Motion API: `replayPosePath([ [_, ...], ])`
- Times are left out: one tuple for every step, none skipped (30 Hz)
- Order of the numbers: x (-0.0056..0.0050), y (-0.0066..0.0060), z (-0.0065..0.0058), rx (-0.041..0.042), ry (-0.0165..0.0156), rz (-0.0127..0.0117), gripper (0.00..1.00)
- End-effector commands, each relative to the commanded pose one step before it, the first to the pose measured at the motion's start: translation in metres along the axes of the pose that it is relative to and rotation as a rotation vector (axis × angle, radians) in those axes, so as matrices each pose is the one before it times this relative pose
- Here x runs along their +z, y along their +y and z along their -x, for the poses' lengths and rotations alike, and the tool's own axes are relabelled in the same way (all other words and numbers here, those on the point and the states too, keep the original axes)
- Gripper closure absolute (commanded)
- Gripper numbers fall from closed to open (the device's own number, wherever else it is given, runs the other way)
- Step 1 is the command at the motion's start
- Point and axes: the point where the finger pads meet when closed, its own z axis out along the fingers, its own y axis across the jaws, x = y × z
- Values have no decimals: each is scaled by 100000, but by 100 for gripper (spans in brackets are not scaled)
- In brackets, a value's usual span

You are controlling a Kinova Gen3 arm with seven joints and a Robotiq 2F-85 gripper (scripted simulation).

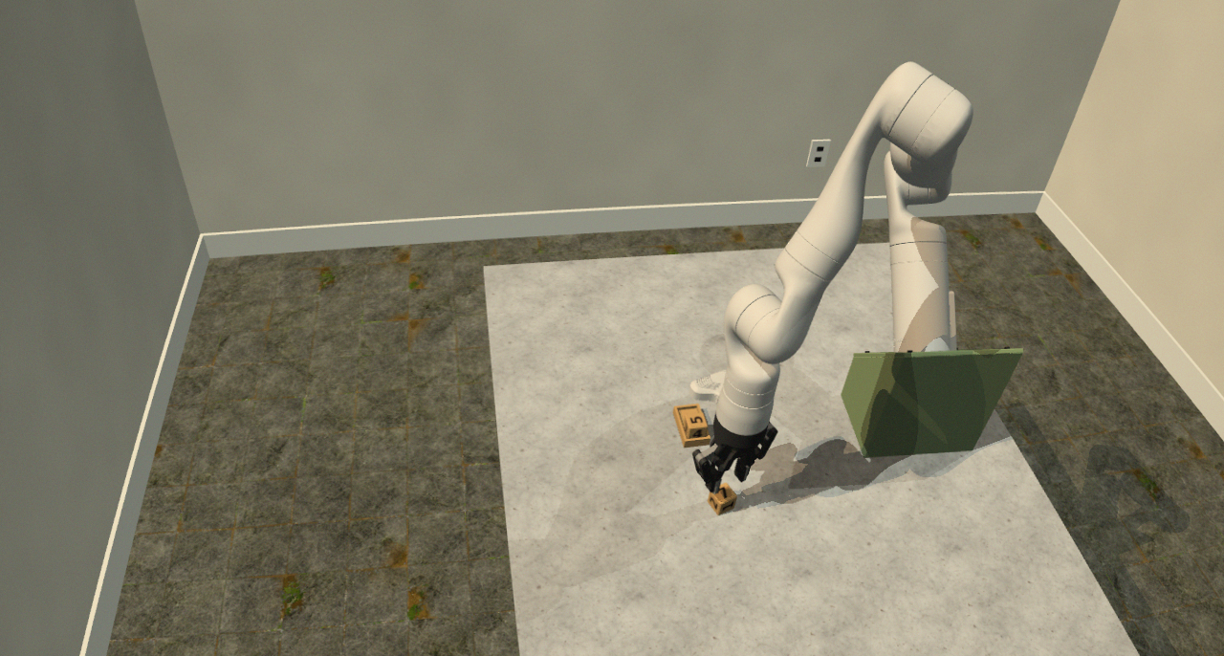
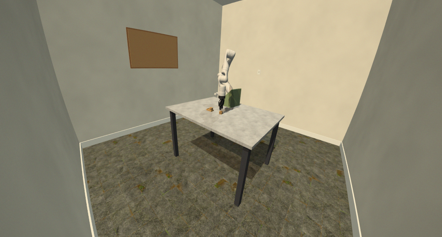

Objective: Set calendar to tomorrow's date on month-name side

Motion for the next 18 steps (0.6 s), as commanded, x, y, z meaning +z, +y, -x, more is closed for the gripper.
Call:
replayPosePath([
  [432,65,-66,89,92,289,52],
  [121,-1,0,0,0,0,52],
  [114,-1,0,0,0,0,52],
  [107,-1,0,0,0,0,52],
  [98,0,0,0,0,0,52],
  [90,0,0,0,0,0,52],
  [82,-1,0,0,0,0,52],
  [74,-1,0,0,0,0,52],
  [65,0,0,0,0,0,52],
  [56,0,0,0,0,0,52],
  [48,0,0,0,0,0,52],
  [40,0,0,0,0,0,52],
  [0,0,0,0,0,0,52],
  [0,0,0,0,0,0,52],
  [32,0,0,0,0,0,52],
  [25,0,0,0,0,0,52],
  [19,0,0,0,0,0,52],
  [13,0,0,0,0,0,52],
])
